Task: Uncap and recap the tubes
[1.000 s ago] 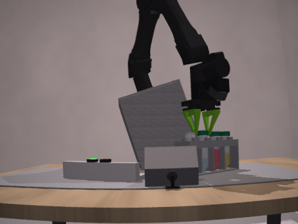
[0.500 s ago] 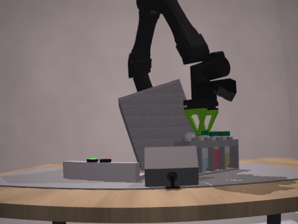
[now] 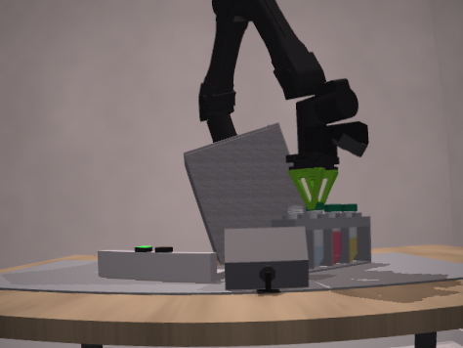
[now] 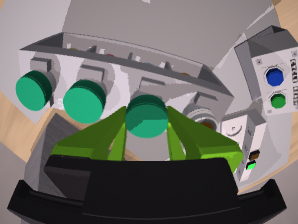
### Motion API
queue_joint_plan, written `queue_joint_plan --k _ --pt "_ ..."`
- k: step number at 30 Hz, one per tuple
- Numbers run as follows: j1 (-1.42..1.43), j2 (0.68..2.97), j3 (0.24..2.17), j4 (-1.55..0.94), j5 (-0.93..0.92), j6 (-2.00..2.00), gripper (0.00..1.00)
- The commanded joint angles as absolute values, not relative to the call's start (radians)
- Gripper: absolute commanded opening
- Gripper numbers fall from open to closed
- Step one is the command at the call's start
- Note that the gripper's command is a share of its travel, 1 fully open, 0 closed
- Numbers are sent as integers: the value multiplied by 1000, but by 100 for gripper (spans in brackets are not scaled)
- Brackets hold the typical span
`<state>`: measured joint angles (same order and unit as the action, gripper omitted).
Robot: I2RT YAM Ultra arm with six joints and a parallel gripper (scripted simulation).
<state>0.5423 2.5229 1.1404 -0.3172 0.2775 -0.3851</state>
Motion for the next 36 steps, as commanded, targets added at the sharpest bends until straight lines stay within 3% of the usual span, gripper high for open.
queue_joint_plan --k 1,36 --pt "545 2516 1147 -316 278 -387 0" --pt "544 2519 1148 -314 278 397 0"
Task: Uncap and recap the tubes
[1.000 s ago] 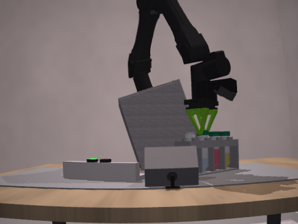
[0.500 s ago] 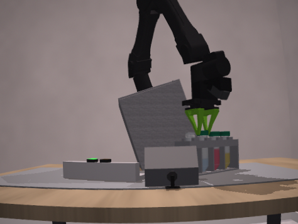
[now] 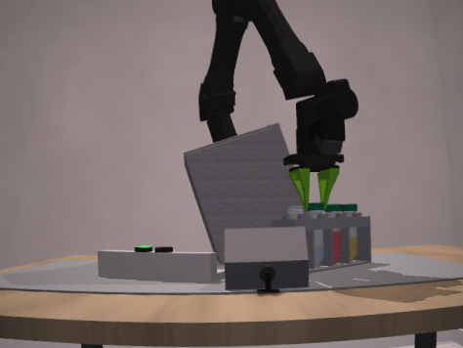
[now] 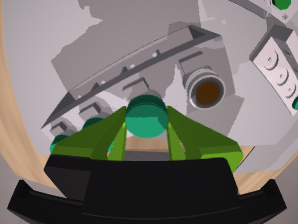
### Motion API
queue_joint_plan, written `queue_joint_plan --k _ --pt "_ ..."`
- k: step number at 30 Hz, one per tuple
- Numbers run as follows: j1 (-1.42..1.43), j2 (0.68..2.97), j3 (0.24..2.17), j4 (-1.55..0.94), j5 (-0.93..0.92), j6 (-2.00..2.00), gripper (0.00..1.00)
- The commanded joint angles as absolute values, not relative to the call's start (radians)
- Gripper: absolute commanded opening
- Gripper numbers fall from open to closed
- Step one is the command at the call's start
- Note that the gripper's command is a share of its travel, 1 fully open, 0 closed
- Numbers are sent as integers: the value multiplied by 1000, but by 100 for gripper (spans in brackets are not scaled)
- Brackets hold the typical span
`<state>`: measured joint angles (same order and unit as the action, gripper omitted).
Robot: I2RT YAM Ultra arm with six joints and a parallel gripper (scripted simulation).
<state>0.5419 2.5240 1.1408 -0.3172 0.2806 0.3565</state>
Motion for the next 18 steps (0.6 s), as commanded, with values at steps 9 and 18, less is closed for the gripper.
queue_joint_plan --k 9,18 --pt "544 2519 1148 -313 278 397 49" --pt "545 2516 1148 -316 278 198 49"
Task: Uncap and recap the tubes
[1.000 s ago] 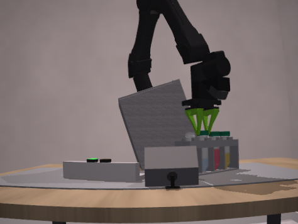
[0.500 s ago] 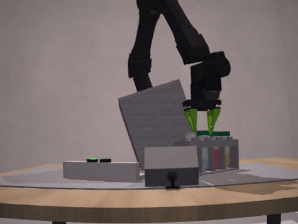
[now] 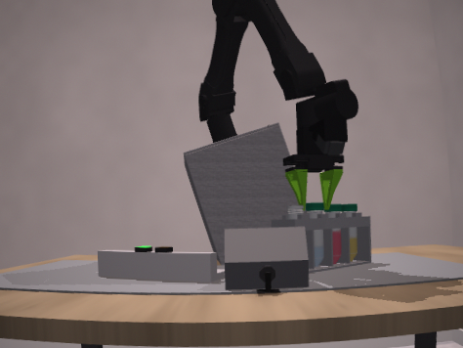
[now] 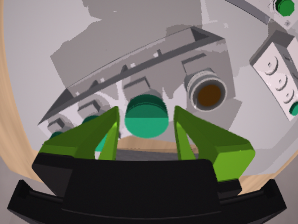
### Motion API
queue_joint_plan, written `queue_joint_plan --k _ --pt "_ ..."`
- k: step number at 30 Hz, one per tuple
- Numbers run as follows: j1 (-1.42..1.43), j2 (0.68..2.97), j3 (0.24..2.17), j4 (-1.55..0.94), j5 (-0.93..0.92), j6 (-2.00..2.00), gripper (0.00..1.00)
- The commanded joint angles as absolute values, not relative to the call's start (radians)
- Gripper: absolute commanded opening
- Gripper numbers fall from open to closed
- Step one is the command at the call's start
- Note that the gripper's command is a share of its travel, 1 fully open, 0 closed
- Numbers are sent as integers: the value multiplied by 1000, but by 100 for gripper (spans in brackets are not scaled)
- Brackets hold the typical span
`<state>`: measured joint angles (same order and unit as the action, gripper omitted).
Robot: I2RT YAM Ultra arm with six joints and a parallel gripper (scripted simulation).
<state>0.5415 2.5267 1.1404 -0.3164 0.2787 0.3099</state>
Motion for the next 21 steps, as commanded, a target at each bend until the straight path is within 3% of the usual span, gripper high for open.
queue_joint_plan --k 1,21 --pt "545 2516 1148 -316 278 158 49" --pt "545 2515 1146 -315 278 -387 49"
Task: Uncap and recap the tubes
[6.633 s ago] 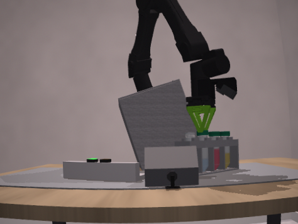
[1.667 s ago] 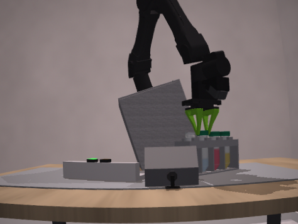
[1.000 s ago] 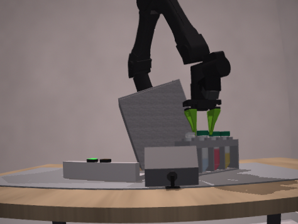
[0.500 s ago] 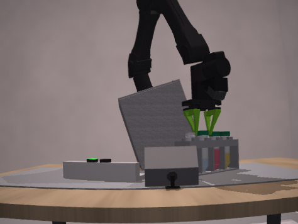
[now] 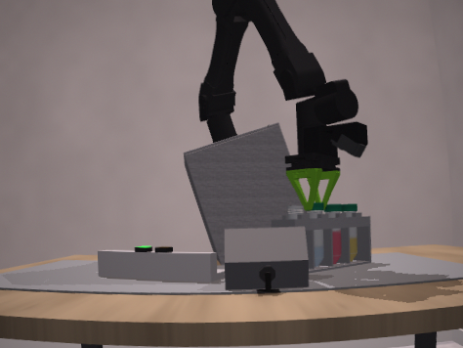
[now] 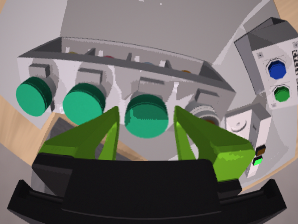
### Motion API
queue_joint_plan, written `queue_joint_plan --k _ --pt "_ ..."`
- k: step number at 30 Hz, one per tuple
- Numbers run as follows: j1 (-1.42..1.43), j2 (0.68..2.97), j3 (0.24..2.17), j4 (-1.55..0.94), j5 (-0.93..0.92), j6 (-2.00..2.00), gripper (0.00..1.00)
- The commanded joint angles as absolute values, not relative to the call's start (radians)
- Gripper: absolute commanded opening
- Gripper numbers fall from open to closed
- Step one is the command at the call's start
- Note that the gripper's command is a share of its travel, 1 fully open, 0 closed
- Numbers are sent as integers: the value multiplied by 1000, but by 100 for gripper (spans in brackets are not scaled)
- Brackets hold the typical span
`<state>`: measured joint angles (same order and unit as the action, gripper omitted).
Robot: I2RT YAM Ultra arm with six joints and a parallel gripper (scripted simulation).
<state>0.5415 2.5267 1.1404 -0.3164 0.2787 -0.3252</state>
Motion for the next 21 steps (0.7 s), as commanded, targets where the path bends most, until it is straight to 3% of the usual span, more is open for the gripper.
queue_joint_plan --k 1,2,3,21 --pt "545 2515 1146 -315 278 -387 49" --pt "545 2515 1145 -315 278 -387 49" --pt "545 2515 1145 -315 278 -387 0" --pt "545 2516 1145 -315 278 -254 0"
